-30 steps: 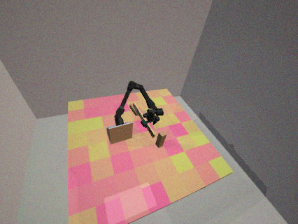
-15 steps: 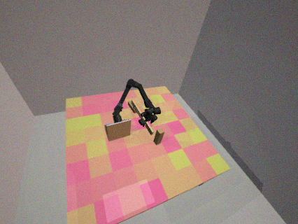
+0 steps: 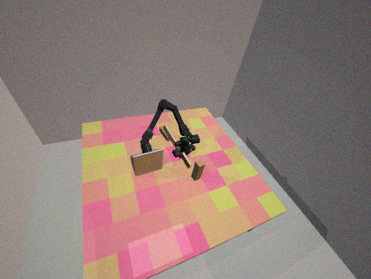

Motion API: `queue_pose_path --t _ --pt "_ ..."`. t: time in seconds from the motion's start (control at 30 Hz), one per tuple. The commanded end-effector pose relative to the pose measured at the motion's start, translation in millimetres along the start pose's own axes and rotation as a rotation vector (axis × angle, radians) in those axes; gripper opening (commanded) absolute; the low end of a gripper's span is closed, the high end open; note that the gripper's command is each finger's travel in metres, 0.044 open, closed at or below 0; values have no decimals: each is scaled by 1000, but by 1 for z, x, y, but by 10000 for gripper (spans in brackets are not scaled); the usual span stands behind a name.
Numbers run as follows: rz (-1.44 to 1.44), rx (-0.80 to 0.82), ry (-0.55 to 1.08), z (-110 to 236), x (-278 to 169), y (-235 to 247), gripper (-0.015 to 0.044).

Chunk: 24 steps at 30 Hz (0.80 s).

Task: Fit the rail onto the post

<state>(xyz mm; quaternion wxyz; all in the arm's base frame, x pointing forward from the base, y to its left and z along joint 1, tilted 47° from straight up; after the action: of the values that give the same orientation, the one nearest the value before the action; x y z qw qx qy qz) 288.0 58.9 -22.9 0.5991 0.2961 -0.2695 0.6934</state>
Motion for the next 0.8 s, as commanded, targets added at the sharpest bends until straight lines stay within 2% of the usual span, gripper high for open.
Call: queue_pose_path --t 0.0,0.1,0.33,0.37,0.77 --pt "-5 1 -3 -1 0 0 151" --pt "-5 1 -3 -1 0 0 72" --pt "-5 1 -3 -1 0 0 26" --pt "-5 1 -3 -1 0 0 0" --pt "-5 1 -3 0 0 0 0"
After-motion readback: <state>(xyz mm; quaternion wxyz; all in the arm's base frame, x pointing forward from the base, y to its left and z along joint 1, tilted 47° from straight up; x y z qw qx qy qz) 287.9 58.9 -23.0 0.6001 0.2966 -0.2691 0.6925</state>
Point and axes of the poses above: the point midway between the two fingers, 35 mm back from their tips, its own z axis back along the fingers, its own y axis across the jaws, x = y × z, the point moved 9 cm from there along z, back along the fingers, and after that the axes turned 7 degrees about -z, right-handed, at the moved point
